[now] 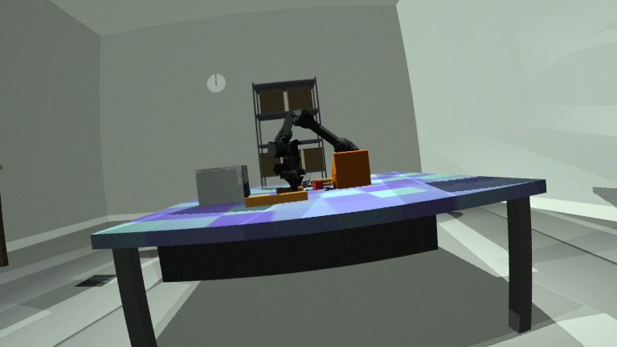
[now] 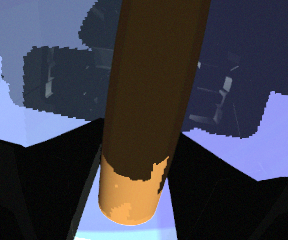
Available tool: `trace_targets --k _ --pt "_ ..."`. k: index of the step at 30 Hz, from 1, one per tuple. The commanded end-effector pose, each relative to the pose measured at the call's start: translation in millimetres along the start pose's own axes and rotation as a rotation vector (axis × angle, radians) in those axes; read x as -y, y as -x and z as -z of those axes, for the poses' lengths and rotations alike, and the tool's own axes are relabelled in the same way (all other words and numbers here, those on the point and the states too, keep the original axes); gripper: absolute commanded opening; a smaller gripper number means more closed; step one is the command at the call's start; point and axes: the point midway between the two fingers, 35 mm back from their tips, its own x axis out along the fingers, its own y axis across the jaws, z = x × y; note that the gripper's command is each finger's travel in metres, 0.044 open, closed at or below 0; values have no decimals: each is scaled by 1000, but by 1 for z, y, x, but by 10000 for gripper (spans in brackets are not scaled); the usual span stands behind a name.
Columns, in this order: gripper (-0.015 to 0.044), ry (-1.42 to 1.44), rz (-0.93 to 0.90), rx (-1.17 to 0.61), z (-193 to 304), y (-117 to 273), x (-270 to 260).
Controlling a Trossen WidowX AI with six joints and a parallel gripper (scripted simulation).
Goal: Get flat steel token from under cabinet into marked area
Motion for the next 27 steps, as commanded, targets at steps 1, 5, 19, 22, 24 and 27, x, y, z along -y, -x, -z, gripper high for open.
trace_targets --k 1,5,19,22,24,27 --pt "0 -5 -2 2 -8 0 0" --pt "0 -5 -2 3 -14 0 -1" --pt "0 -6 -2 3 -33 0 -1" --pt "0 -6 -2 3 -37 0 -1" --pt "0 -6 -2 4 -40 0 -1" --pt "0 -6 -1 4 -44 0 -1"
